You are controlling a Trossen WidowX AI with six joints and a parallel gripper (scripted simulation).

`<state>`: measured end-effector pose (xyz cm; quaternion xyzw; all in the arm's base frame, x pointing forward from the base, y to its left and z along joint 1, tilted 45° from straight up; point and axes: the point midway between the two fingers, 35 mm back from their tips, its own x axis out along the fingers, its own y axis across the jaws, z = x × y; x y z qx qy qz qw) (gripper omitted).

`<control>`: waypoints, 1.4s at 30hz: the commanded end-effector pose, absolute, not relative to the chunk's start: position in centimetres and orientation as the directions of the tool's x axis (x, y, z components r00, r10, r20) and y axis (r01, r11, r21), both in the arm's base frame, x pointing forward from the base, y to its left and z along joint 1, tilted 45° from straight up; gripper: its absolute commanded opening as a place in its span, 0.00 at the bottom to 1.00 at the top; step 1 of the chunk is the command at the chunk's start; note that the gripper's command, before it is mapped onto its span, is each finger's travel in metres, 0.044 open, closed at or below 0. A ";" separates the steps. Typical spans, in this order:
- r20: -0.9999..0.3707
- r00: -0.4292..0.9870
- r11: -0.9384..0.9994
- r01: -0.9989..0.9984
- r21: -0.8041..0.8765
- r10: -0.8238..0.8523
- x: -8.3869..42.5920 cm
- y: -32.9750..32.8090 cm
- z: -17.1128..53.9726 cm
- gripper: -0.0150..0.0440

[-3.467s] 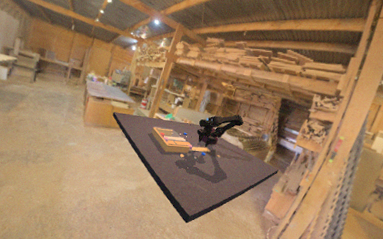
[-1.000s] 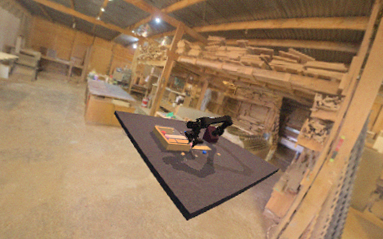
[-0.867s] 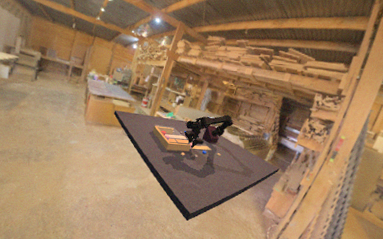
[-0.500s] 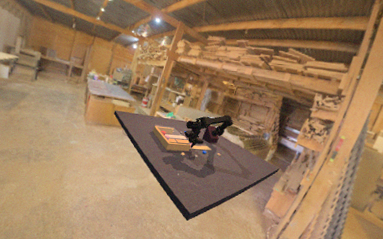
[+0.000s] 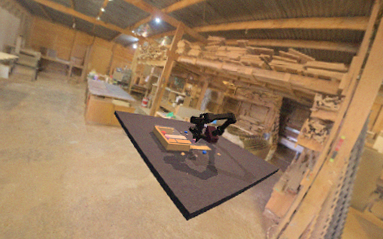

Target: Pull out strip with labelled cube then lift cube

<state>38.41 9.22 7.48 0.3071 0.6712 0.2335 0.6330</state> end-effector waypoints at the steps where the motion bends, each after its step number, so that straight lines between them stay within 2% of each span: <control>1: -0.705 -0.010 0.701 0.112 0.704 0.709 37.1 8.5 7.9 0.25; 6: -0.705 -0.010 0.701 0.112 0.704 0.709 36.6 8.4 7.8 0.25; 27: -0.705 -0.013 0.702 0.115 0.703 0.709 29.2 6.6 6.1 0.25; 42: -0.706 -0.014 0.703 0.115 0.702 0.708 29.0 4.0 8.5 0.25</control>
